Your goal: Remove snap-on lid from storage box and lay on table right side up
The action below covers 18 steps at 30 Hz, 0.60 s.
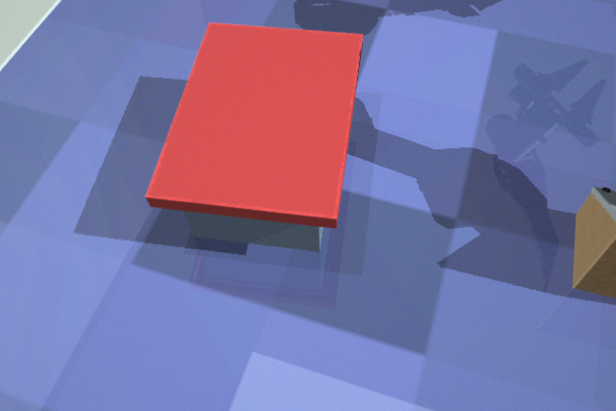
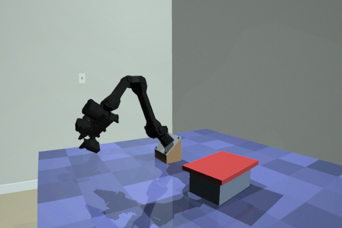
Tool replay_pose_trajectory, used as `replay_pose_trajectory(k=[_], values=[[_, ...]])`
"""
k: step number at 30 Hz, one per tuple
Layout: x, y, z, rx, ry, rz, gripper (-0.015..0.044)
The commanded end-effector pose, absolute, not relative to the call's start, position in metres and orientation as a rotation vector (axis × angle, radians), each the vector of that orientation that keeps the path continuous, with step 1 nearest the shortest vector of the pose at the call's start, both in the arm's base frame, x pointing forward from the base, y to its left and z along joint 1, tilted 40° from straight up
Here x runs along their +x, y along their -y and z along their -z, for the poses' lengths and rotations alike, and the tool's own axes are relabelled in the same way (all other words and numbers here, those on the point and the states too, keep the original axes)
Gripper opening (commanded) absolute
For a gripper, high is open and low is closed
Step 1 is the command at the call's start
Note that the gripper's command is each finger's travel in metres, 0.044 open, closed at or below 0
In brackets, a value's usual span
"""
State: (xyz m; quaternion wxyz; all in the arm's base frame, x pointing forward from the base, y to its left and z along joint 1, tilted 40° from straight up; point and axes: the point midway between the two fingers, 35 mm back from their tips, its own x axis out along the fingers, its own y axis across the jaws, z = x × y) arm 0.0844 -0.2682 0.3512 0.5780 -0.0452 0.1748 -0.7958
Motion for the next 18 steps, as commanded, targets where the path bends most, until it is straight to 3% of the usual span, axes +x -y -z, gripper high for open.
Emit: replay_pose_trajectory(k=[1, 12, 18], values=[[0.118, 0.255, -0.346, -0.044, -0.297, 1.734, 0.0235], [0.227, 0.18, -0.306, 0.207, -0.12, 1.266, 0.0235], [0.276, 0.104, -0.257, 0.375, -0.152, 0.969, 0.0235]])
